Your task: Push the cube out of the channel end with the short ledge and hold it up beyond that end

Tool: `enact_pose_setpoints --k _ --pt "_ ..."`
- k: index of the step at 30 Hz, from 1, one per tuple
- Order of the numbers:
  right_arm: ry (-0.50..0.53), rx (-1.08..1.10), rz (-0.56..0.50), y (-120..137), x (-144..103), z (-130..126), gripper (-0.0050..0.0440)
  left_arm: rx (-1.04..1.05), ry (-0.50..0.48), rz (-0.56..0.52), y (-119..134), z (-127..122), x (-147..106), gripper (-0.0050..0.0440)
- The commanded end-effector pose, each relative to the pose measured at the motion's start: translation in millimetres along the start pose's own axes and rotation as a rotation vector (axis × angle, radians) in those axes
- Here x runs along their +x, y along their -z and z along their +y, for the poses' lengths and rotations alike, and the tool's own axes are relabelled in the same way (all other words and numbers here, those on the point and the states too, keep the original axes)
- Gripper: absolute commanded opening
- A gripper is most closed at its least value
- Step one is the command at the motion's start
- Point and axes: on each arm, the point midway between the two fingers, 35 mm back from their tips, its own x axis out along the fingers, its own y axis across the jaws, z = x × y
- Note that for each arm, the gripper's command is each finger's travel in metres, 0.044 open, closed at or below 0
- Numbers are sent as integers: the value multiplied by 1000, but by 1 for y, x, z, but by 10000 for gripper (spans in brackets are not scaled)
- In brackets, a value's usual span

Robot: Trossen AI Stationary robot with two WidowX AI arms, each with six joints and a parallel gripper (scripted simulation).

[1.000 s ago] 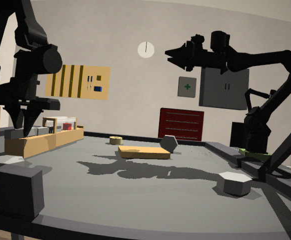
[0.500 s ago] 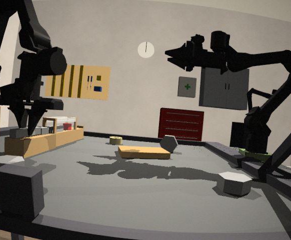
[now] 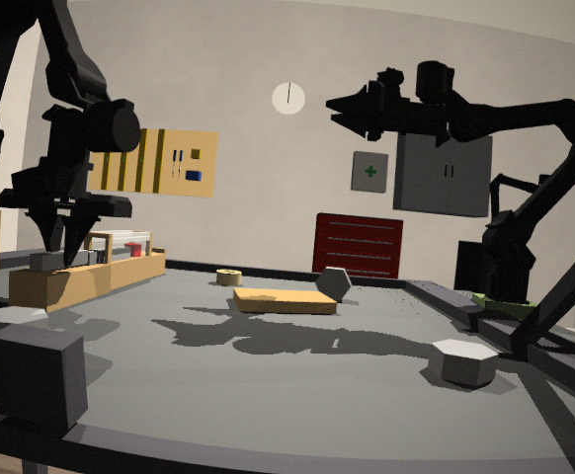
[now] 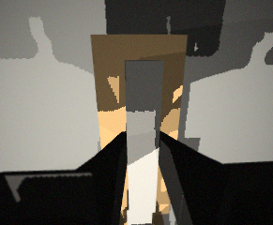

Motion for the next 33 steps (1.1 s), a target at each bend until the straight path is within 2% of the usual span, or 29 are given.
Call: enact_pose_setpoints --k 1,33 --pt "0 0 -17 -7 -1 0 400 4 -28 -6 1 5 -6 0" --pt "0 0 -17 -7 -1 0 400 3 -30 -1 41 6 -6 0"
